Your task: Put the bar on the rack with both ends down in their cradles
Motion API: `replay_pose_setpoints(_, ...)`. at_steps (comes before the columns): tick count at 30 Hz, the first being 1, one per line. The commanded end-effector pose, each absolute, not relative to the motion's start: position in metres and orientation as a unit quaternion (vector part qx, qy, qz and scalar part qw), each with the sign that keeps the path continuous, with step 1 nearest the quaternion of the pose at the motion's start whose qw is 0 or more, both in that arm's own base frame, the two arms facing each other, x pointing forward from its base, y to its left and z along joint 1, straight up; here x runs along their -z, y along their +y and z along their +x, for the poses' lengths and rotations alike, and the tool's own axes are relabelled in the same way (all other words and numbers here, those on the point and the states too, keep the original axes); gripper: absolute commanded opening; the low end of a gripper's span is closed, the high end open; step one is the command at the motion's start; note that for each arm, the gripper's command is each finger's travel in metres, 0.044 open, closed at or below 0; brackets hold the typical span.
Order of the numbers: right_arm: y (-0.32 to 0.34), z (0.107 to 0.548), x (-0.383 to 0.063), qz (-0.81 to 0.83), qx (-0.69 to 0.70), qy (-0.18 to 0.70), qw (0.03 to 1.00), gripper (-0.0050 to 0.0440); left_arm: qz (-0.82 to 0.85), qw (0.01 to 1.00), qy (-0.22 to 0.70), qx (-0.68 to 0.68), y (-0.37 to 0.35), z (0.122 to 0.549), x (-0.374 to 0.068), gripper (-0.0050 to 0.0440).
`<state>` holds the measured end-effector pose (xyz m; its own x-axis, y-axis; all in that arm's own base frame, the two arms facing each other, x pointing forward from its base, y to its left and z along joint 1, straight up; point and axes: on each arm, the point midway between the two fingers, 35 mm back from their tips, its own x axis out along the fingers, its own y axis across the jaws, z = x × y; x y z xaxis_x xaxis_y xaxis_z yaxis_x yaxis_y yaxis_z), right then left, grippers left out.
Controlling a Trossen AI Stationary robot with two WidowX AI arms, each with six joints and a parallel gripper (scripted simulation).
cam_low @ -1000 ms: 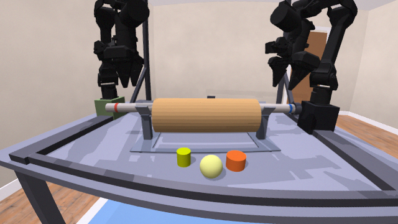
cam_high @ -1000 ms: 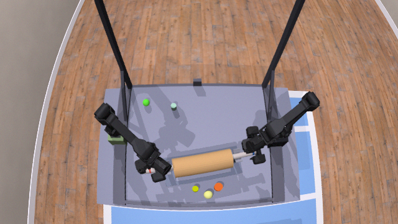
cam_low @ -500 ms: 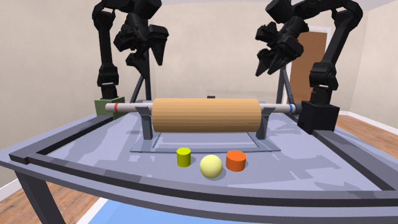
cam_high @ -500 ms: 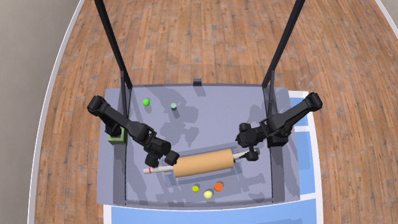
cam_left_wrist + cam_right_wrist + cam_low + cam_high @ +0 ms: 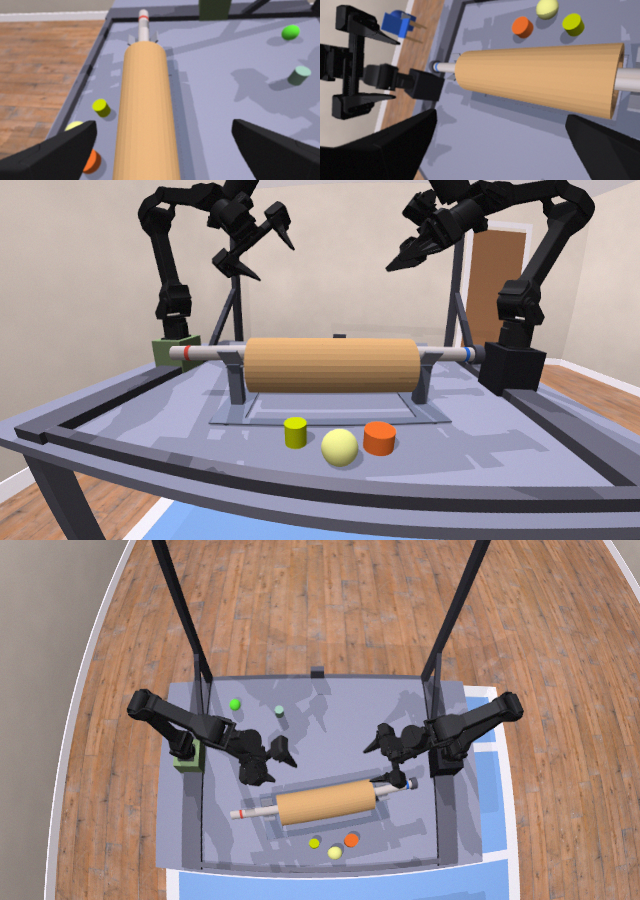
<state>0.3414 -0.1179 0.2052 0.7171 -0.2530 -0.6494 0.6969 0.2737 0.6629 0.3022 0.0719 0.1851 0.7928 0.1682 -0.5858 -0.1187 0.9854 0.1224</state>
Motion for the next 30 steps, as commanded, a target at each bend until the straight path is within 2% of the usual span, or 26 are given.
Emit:
replay_pose_setpoints(1,-0.1,0.345,-0.226,0.454,0.243,0.195,0.835,0.044,0.042,0.962,0.261,-0.074,0.064,0.31,-0.206,0.044)
replay_pose_setpoints(7,-0.081,0.346,-0.245,0.373,0.182,0.17,0.894,0.044,0.04,0.975,0.207,-0.065,0.053,0.317,-0.227,0.044)
replay_pose_setpoints(16,-0.035,0.336,-0.289,0.172,0.064,0.078,0.98,0.044,0.025,0.996,0.079,-0.036,0.025,0.322,-0.28,0.044)
replay_pose_setpoints(21,-0.012,0.323,-0.313,0.061,0.017,0.011,0.998,0.044,0.01,1.0,0.01,-0.017,0.009,0.318,-0.309,0.044)
replay_pose_setpoints(30,0.001,0.313,-0.329,-0.008,-0.002,-0.038,0.999,0.044,-0.002,0.999,-0.035,-0.002,0.0,0.313,-0.328,0.044)
